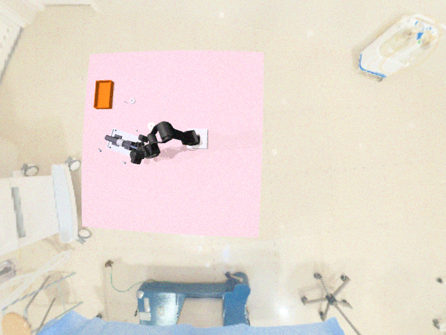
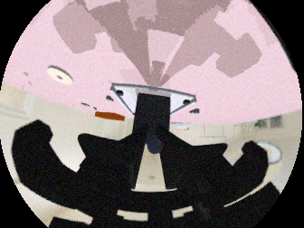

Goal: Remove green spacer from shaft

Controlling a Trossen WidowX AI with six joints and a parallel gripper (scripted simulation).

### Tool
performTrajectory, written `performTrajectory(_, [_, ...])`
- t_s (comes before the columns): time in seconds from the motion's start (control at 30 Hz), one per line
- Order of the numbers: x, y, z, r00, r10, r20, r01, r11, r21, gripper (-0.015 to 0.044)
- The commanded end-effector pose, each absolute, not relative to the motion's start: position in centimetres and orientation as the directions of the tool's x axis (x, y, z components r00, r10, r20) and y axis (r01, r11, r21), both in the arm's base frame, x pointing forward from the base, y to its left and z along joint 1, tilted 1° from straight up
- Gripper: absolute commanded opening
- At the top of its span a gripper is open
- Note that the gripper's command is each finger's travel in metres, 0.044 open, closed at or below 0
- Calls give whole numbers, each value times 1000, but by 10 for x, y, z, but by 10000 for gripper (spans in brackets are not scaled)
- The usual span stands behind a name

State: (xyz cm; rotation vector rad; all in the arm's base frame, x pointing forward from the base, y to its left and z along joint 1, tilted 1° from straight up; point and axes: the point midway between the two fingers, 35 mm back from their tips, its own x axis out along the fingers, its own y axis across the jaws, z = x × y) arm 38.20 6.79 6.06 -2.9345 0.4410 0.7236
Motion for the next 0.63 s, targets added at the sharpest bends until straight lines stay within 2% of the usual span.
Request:
performTrajectory(0.0, [385, 66, 63, 847, -260, -463, -300, -954, -13, 0])
performTrajectory(0.13, [386, 66, 63, 847, -260, -463, -300, -954, -13, 0])
performTrajectory(0.6, [378, 70, 63, 846, -256, -468, -298, -955, -15, 368])
